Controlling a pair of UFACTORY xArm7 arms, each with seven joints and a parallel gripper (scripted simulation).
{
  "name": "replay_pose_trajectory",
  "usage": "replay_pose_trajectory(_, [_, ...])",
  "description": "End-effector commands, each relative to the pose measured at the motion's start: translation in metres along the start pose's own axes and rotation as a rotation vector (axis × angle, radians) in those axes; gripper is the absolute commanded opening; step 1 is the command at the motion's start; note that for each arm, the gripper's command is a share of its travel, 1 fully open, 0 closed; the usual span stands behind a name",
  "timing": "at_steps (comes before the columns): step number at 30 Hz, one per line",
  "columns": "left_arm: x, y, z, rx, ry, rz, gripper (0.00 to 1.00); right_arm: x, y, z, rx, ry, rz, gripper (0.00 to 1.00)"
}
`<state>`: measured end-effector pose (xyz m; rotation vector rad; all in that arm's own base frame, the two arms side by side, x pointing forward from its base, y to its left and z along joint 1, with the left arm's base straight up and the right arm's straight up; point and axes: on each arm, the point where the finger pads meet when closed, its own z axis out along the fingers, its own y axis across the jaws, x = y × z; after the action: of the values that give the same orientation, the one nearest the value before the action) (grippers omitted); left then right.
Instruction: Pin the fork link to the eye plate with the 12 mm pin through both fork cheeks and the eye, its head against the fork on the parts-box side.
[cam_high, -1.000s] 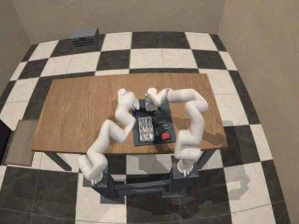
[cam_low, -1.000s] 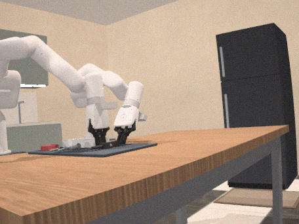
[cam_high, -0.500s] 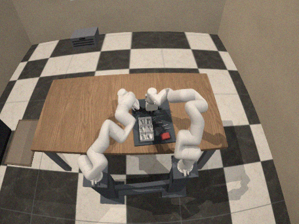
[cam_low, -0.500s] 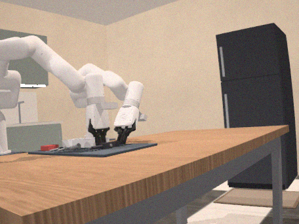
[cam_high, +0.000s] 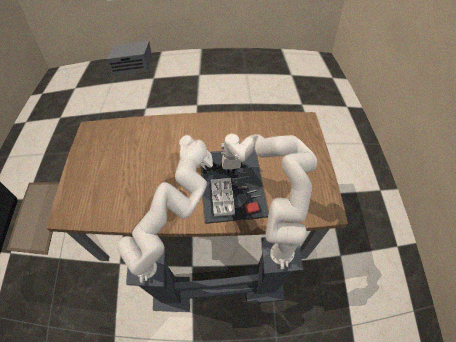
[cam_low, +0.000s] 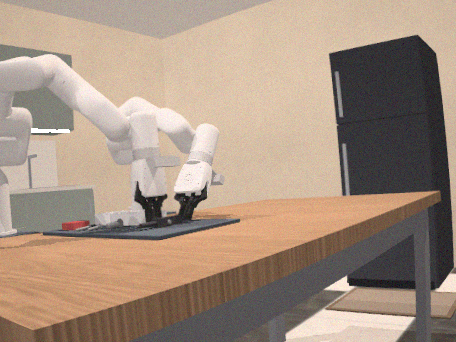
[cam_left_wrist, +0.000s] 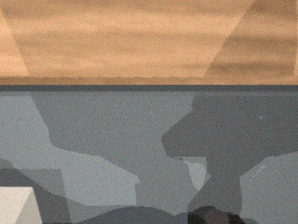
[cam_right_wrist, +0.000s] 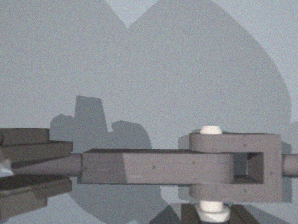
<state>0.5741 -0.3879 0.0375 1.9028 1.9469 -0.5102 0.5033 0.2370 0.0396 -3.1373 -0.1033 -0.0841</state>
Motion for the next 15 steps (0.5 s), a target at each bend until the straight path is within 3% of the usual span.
replay_pose_trajectory(1, [-0.0016,0.0013,-0.0020,-0.004,-0.002,0.002,0.00,0.0019,-0.0011,-0.0022,0.002,0.005,0.000,0.00])
replay_pose_trajectory(15, [-0.0016,0.0013,-0.0020,-0.004,-0.002,0.002,0.00,0.0034,-0.0011,-0.0021,0.002,0.006,0.000,0.00])
